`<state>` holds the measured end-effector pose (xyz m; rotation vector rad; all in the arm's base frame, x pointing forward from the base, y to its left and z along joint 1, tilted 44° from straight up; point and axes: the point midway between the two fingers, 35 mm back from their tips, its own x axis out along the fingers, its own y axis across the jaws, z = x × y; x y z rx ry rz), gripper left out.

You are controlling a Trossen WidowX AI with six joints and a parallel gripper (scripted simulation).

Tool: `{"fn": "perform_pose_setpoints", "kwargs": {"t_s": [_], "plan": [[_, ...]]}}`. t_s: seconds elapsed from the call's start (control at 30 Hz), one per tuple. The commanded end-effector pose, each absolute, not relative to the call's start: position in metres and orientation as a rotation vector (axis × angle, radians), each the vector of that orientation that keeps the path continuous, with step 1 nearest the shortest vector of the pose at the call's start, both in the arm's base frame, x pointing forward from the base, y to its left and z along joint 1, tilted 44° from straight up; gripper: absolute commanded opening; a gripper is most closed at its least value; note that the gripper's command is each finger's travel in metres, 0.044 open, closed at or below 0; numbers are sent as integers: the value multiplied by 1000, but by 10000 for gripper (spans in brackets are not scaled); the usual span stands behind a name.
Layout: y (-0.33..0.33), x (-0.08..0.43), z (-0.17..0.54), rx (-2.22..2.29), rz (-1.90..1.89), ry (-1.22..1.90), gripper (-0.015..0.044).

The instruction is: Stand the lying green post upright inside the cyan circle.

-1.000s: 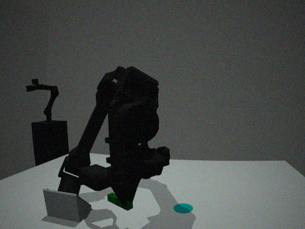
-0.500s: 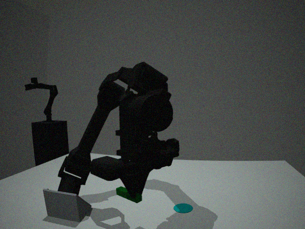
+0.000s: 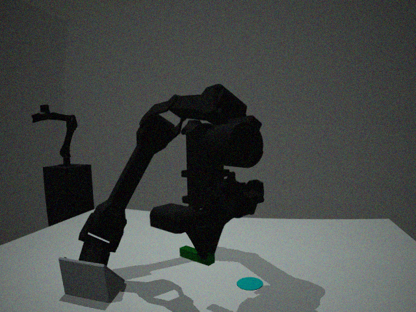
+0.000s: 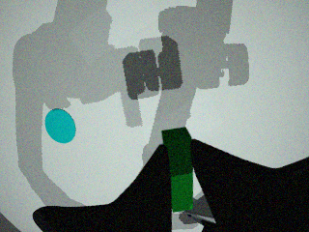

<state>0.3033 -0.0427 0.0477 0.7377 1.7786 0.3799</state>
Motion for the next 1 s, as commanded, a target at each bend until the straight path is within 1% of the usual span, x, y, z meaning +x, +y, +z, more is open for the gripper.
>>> {"fn": "perform_pose_setpoints", "kwargs": {"t_s": [0.0, 0.97], "plan": [[-35, 312, 59, 734, 379, 1764, 23], [28, 337, 116, 751, 393, 1745, 23]]}}
